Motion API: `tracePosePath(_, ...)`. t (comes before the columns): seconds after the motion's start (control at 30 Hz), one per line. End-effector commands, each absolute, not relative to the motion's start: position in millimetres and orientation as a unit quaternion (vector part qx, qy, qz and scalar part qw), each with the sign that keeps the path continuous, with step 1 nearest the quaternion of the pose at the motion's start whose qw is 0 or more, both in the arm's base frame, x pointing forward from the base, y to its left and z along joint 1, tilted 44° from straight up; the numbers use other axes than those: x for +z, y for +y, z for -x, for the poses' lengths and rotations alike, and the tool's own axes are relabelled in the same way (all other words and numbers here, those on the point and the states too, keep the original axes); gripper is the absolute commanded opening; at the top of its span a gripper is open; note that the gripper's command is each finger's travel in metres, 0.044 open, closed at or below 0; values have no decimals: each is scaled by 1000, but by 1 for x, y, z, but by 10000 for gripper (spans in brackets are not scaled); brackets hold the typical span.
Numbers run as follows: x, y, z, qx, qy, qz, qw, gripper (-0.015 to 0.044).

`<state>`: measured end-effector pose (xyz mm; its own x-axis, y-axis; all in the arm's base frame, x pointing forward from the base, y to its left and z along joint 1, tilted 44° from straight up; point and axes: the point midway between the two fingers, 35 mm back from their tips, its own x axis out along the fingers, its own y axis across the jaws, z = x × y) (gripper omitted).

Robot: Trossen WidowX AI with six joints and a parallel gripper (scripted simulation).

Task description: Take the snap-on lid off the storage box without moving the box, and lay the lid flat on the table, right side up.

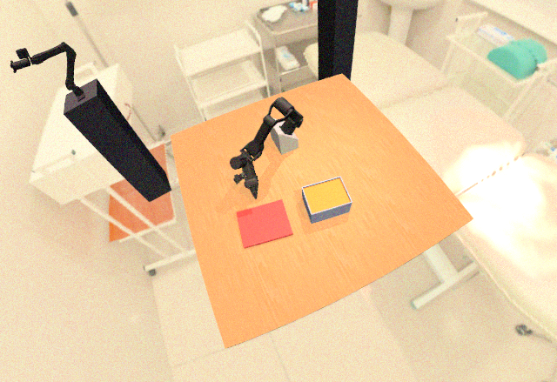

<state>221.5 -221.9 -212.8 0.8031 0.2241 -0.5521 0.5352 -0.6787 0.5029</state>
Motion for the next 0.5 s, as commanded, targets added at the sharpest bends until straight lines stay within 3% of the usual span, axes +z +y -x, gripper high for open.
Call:
tracePosePath(0.0, -211, -219, -214, -227, 215, -888, 338, 440)
tracePosePath(0.47, -206, -220, -196, -228, 215, -887, 338, 440)
